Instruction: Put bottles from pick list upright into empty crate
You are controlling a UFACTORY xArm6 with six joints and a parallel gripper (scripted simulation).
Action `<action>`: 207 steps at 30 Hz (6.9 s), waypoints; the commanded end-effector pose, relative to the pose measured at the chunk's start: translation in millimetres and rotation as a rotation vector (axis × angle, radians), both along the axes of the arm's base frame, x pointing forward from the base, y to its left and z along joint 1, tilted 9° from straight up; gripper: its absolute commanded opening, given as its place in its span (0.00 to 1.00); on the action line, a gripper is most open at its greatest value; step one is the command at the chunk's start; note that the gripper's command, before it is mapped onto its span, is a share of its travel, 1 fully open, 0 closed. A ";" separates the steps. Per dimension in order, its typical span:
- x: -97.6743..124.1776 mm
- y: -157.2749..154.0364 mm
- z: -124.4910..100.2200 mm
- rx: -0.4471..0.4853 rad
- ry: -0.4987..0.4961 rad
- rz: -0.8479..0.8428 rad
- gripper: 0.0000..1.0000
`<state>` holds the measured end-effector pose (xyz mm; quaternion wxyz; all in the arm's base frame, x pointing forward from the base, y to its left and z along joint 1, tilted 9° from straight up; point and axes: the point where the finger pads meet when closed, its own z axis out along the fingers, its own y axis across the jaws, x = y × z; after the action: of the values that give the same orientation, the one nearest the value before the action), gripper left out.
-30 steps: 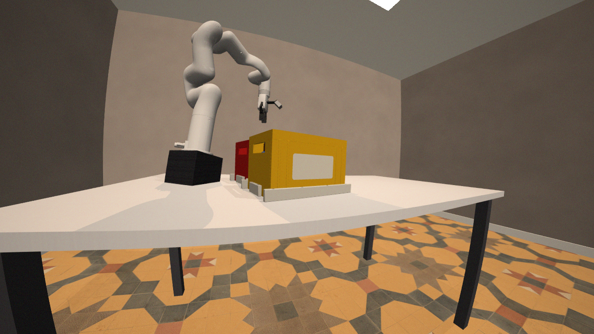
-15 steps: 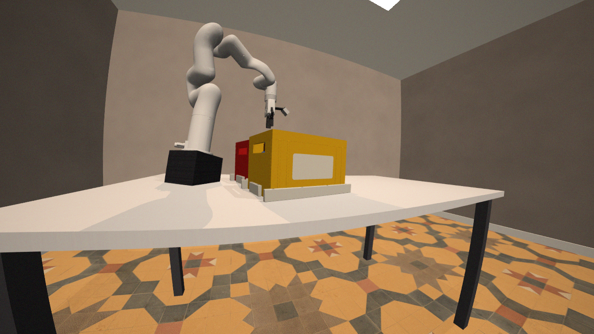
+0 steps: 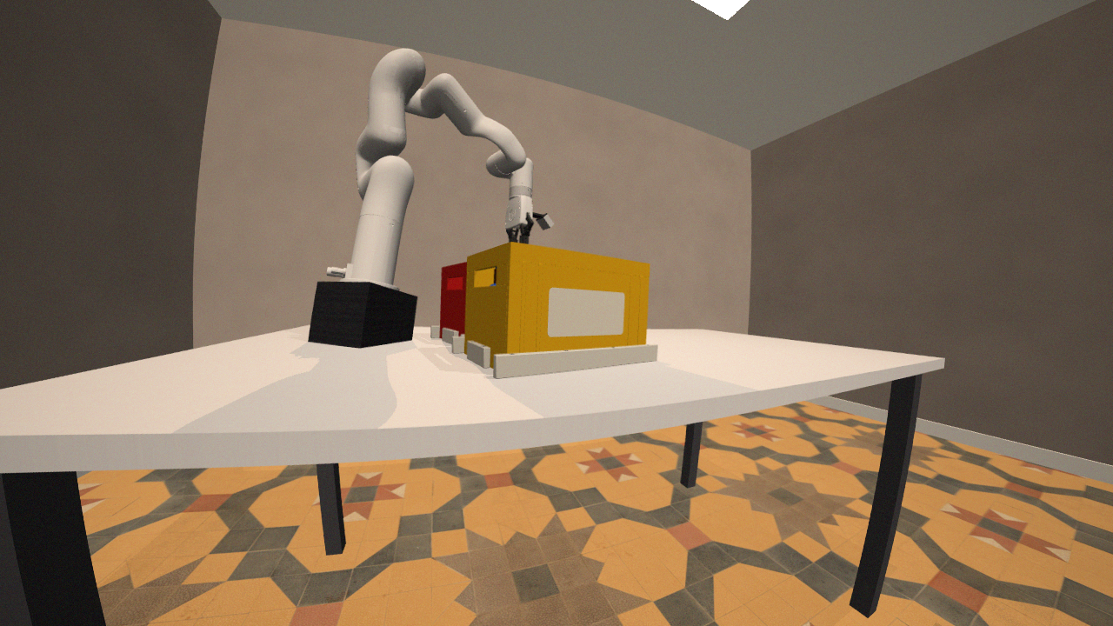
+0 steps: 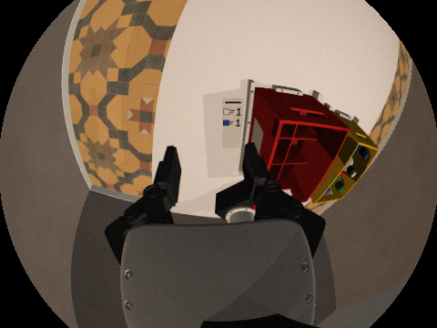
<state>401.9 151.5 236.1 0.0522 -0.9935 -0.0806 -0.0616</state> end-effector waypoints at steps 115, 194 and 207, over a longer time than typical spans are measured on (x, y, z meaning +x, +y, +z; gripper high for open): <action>6.3 -248.4 -15.6 0.015 0.008 -0.090 0.65; -16.3 -445.0 -0.9 0.014 0.009 -0.090 0.65; -16.3 -445.0 -0.9 0.014 0.009 -0.090 0.65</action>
<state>384.9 -292.7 233.3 0.0581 -0.9960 -0.0352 -0.0584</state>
